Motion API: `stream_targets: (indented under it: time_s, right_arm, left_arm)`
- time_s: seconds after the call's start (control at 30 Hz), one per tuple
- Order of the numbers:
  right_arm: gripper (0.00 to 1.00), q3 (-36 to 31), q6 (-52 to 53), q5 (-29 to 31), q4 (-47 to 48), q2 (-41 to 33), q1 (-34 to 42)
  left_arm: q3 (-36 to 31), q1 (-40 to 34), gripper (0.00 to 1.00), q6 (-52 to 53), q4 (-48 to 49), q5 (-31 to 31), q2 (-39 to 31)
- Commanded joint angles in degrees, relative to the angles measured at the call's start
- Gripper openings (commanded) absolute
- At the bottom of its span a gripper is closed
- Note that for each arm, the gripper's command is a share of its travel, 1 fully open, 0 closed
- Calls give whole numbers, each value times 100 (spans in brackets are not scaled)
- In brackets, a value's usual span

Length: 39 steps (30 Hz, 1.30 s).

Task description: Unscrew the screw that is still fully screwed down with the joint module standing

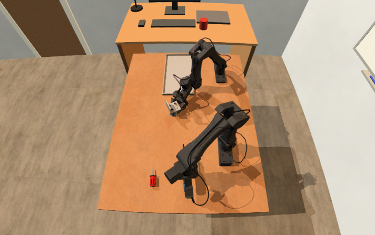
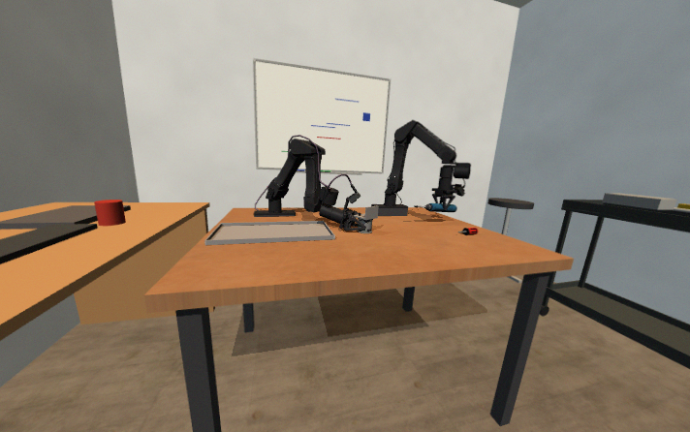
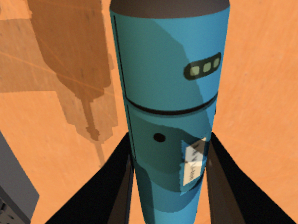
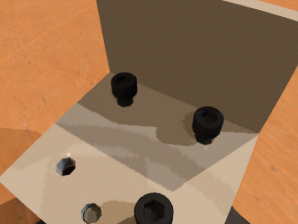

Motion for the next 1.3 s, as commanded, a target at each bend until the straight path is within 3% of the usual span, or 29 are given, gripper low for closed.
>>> stream_targets:
  time_s: [0.0,0.43,0.6,1.27]
  right_arm:
    - [59,-94,44,-41,-113,63,33]
    - [59,-94,44,-41,-113,63,33]
    - [59,-94,44,-41,-113,63,33]
    - [59,-94,44,-41,-113,63,33]
  left_arm:
    - [184,-59,42,29,224,-24,-191]
    - [-407,-57,42,31,819,-24,181]
    - [-177,-59,42,29,824,-24,47]
    - [-513,-56,42,33,1014,-25,312]
